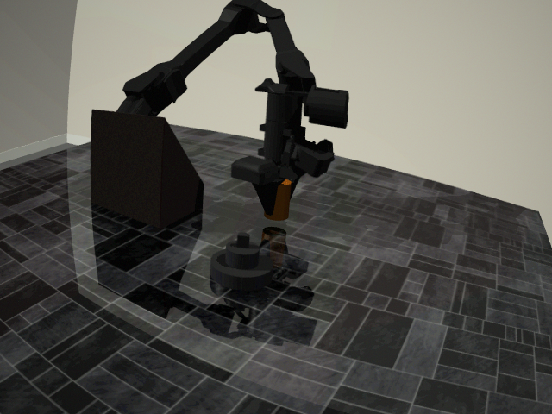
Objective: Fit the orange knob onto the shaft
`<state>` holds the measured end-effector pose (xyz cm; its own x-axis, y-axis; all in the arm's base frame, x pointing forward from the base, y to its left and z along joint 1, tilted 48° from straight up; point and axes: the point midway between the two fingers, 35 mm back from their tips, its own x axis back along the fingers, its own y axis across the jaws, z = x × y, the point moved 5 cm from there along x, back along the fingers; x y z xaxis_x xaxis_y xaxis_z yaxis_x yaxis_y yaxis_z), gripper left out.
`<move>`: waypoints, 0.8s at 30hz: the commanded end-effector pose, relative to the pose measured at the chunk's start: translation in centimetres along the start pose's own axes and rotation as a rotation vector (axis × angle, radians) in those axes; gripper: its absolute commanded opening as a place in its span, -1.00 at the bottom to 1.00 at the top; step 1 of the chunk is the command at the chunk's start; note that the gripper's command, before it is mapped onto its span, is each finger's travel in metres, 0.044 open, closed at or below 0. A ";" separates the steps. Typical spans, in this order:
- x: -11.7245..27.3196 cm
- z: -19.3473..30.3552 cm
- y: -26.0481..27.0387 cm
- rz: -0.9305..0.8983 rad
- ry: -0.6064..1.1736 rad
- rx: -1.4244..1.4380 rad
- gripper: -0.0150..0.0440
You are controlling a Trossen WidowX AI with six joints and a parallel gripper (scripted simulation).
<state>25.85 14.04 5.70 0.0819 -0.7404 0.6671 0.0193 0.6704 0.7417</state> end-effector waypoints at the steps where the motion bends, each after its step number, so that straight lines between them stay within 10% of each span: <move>1: 1.5 -0.6 0.0 -0.002 -0.018 0.005 -0.49; 24: 12.6 0.2 0.3 0.014 0.027 0.062 -0.49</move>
<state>26.76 5.57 13.53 0.1122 -0.7300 0.6742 -0.0313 0.6756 0.7366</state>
